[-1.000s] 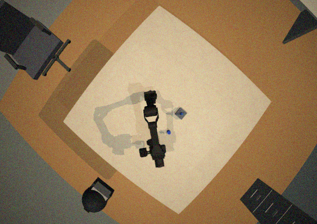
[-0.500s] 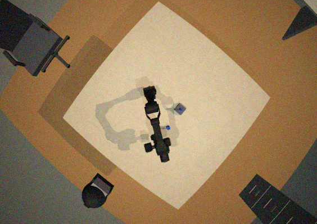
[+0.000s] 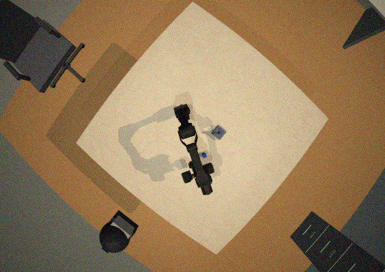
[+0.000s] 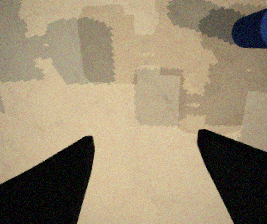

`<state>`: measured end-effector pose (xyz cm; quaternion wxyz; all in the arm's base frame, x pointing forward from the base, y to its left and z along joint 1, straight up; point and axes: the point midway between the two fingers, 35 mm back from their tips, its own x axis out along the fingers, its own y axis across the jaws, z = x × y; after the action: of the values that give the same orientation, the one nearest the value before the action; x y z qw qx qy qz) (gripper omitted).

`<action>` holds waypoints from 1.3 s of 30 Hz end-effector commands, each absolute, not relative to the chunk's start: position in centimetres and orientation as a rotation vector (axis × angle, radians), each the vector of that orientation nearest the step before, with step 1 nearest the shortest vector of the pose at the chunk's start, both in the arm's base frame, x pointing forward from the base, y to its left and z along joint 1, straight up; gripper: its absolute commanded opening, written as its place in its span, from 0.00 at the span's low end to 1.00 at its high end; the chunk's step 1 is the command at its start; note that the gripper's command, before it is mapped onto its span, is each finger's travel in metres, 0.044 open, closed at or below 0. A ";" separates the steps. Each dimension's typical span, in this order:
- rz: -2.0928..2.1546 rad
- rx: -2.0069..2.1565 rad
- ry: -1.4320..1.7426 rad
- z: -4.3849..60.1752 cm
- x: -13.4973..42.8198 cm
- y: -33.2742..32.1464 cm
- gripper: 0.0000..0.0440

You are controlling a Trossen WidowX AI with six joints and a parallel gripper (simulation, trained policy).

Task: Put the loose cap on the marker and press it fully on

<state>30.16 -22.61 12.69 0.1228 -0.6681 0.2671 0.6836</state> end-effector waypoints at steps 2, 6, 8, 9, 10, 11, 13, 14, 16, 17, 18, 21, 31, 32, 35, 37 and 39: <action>2.009 -1.939 0.721 12.5 30.7 -21.4 0.71; 2.026 -1.935 0.665 12.5 31.0 -20.1 0.71; 2.034 -1.932 0.637 12.5 31.2 -19.5 0.71; 2.038 -1.930 0.623 12.5 31.2 -19.2 0.71; 2.042 -1.929 0.610 12.5 31.3 -18.8 0.71; 2.046 -1.927 0.596 12.5 31.3 -18.5 0.71; 2.054 -1.923 0.569 12.4 31.4 -17.9 0.71; 2.058 -1.921 0.556 12.4 31.5 -17.6 0.71; 2.065 -1.916 0.530 12.4 31.5 -17.0 0.71; 2.069 -1.913 0.518 12.4 31.6 -16.7 0.71; 2.073 -1.910 0.506 12.4 31.6 -16.4 0.71; 2.086 -1.898 0.473 12.3 31.5 -15.6 0.70; 2.126 -1.835 0.400 11.7 30.7 -13.8 0.69; 2.129 -1.828 0.394 11.6 30.6 -13.7 0.69; 2.140 -1.808 0.378 11.2 30.2 -13.3 0.68; 2.147 -1.796 0.367 10.9 30.0 -13.2 0.67; 2.154 -1.785 0.356 10.5 29.9 -13.0 0.66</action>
<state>30.18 -13.32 11.05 0.1563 -0.6305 0.1310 0.7489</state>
